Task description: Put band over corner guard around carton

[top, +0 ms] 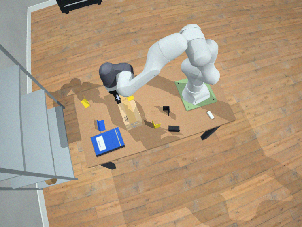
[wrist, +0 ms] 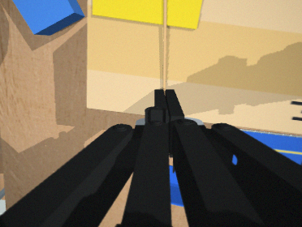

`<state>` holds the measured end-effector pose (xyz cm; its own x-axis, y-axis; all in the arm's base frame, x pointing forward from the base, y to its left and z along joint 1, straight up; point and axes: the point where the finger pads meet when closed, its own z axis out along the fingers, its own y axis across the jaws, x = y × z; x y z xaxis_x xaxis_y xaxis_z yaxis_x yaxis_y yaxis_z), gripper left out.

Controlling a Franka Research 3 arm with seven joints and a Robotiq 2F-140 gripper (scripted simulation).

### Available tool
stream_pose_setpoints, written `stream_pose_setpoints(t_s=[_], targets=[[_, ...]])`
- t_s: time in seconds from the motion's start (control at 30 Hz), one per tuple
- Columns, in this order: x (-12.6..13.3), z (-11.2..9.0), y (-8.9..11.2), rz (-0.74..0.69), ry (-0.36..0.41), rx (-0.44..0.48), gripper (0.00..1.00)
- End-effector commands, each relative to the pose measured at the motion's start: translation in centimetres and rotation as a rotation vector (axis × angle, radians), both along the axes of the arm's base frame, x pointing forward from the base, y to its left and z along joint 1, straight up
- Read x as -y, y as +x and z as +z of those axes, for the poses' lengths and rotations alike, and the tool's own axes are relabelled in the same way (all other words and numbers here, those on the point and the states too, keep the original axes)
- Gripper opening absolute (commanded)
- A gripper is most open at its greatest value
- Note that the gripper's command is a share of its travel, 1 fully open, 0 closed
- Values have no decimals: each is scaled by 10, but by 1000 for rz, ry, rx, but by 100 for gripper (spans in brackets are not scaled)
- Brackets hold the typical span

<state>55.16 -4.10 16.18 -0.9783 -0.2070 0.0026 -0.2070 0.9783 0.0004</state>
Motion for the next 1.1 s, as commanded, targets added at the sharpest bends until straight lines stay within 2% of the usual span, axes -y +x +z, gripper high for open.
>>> stream_pose_setpoints(t_s=[0.0, 1.07], targets=[[0, 1, 1, 2, 0, 3, 10], [21, 1, 2, 2, 0, 3, 10]])
